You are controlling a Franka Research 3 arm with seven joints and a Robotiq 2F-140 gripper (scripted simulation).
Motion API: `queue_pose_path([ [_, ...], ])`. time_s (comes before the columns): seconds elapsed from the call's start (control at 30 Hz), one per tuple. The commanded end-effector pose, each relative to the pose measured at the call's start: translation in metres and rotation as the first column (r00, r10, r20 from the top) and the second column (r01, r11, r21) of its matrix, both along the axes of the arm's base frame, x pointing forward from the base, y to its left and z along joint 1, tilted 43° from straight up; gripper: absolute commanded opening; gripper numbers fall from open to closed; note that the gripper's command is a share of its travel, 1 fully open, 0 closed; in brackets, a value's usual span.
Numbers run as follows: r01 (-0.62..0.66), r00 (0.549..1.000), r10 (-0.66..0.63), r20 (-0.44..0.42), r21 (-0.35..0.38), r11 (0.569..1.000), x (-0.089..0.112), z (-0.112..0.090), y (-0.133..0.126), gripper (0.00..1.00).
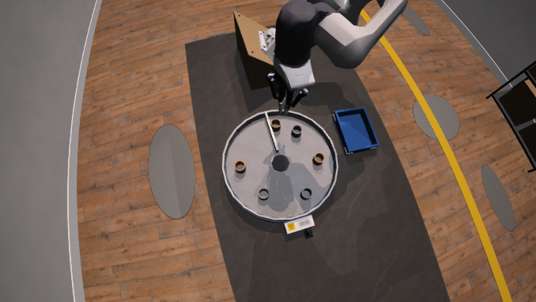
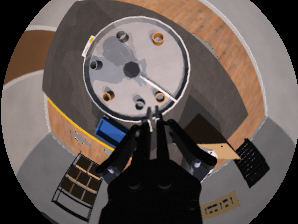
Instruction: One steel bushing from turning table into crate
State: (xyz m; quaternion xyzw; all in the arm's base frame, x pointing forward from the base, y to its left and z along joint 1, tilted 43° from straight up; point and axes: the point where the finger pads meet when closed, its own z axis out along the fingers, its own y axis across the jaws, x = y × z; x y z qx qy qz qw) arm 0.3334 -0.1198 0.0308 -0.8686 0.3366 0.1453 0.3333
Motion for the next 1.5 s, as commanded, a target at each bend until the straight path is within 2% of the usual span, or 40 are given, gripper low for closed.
queue_pose_path([
  [0.0, 0.008, 1.000, -0.008, -0.007, -0.001, 1.000, -0.0005, -0.0011, 0.0000, 0.07],
  [1.47, 0.008, 1.000, -0.008, -0.007, -0.001, 1.000, -0.0005, -0.0011, 0.0000, 0.10],
])
